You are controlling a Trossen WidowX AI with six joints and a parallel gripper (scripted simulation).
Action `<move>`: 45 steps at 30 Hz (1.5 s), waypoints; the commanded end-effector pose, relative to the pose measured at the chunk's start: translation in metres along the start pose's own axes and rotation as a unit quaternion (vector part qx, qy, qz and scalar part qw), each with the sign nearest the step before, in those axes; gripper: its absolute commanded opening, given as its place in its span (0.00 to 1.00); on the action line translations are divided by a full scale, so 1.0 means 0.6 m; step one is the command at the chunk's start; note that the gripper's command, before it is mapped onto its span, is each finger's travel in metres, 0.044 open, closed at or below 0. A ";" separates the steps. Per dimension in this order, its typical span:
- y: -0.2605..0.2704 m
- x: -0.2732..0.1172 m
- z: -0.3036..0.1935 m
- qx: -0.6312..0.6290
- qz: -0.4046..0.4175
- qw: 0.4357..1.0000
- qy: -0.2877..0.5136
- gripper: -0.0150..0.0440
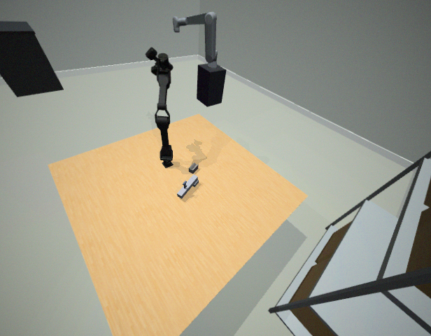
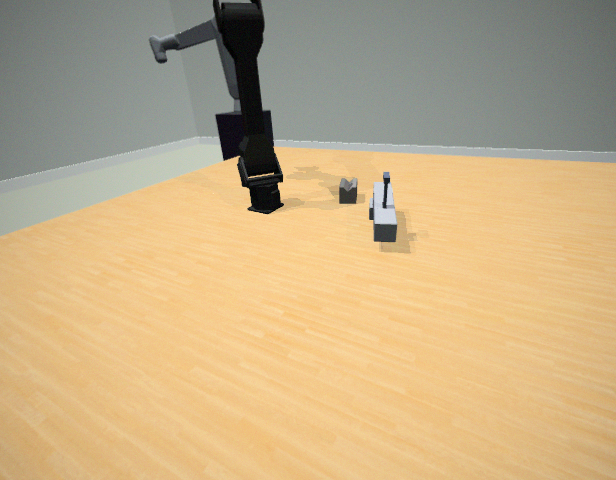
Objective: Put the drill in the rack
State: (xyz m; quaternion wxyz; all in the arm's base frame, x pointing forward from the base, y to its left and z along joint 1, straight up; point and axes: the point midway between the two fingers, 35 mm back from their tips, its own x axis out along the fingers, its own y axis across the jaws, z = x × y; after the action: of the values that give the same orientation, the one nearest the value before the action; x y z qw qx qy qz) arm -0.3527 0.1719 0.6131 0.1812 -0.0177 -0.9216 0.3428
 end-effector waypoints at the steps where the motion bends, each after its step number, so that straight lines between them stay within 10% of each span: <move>1: 0.000 0.000 0.000 0.000 0.000 1.000 0.000 0.89; 15: 0.122 -0.045 -0.069 0.055 0.109 0.991 0.058 0.26; 30: 0.405 -0.325 -0.222 0.242 0.365 0.856 0.274 0.25; 45: 0.504 -0.745 -0.254 0.394 0.464 0.575 0.546 0.25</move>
State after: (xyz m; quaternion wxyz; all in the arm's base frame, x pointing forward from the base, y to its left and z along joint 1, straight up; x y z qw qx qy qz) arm 0.0501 0.4362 0.4045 0.4240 -0.5386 -0.3619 0.6318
